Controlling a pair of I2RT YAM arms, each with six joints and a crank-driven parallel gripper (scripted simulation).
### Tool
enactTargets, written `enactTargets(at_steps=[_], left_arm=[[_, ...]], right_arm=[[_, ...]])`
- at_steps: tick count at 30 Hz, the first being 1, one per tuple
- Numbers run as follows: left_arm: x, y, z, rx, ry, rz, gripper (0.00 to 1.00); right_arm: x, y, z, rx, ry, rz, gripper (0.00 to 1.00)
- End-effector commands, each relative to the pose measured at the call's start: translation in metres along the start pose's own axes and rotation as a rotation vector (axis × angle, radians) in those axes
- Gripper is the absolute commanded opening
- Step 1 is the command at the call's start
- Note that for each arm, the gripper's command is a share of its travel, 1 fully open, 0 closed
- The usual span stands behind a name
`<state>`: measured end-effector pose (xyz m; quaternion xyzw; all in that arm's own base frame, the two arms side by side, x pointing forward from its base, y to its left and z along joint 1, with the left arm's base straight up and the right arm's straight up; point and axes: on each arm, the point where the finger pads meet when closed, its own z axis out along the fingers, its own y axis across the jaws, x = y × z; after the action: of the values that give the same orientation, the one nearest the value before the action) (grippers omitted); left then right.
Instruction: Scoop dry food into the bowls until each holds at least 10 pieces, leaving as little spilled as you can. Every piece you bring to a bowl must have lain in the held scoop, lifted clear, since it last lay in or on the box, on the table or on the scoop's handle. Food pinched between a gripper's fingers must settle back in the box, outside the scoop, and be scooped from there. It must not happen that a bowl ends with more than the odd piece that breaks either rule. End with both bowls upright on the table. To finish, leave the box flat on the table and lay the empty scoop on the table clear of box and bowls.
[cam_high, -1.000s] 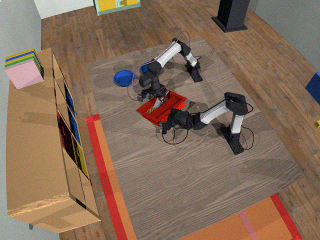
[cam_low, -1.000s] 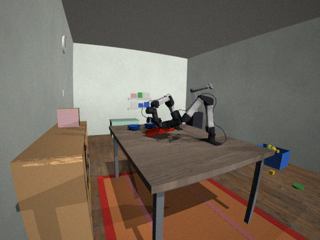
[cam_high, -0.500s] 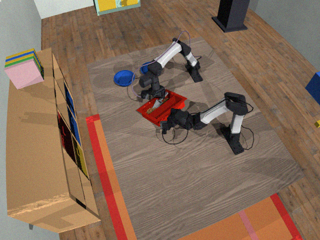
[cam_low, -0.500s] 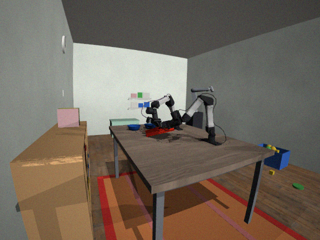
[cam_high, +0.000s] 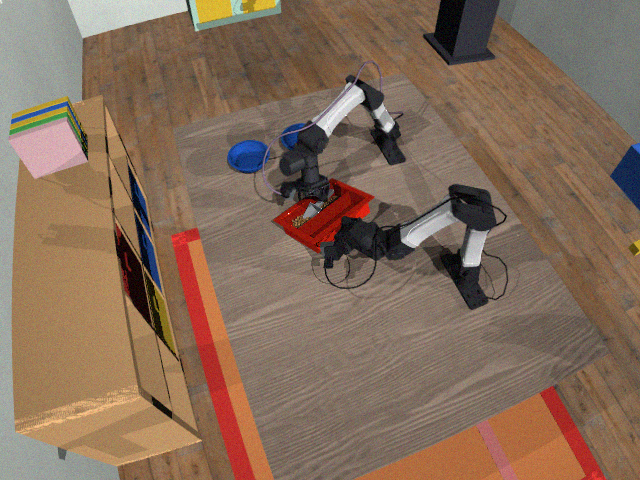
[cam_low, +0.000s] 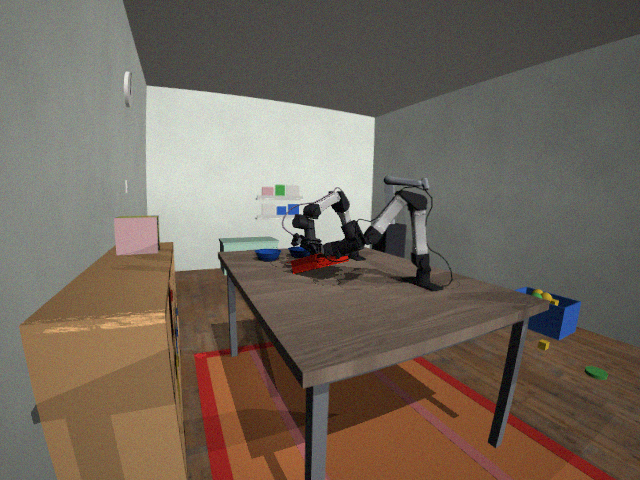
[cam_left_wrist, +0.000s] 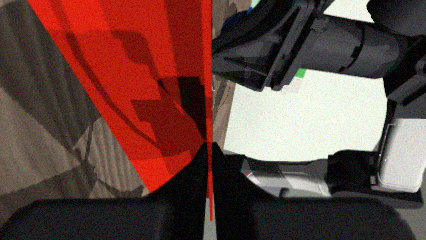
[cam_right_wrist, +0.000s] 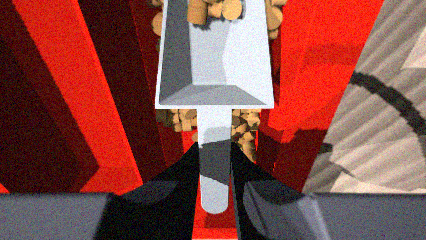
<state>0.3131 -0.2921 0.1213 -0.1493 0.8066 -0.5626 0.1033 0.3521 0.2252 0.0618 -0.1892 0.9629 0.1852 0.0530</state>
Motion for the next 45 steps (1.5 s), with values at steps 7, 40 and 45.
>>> enactTargets(at_steps=[7, 40, 45], left_arm=[[-0.008, -0.043, -0.006, 0.100, -0.020, 0.110, 0.00], [-0.007, -0.043, -0.006, 0.100, -0.019, 0.110, 0.00], [-0.007, -0.043, -0.006, 0.100, -0.019, 0.110, 0.00]], right_arm=[[-0.021, 0.016, -0.015, -0.021, -0.118, -0.041, 0.00], [-0.045, 0.014, -0.015, 0.095, -0.324, -0.074, 0.00], [-0.037, 0.017, -0.015, 0.095, -0.326, -0.083, 0.00]])
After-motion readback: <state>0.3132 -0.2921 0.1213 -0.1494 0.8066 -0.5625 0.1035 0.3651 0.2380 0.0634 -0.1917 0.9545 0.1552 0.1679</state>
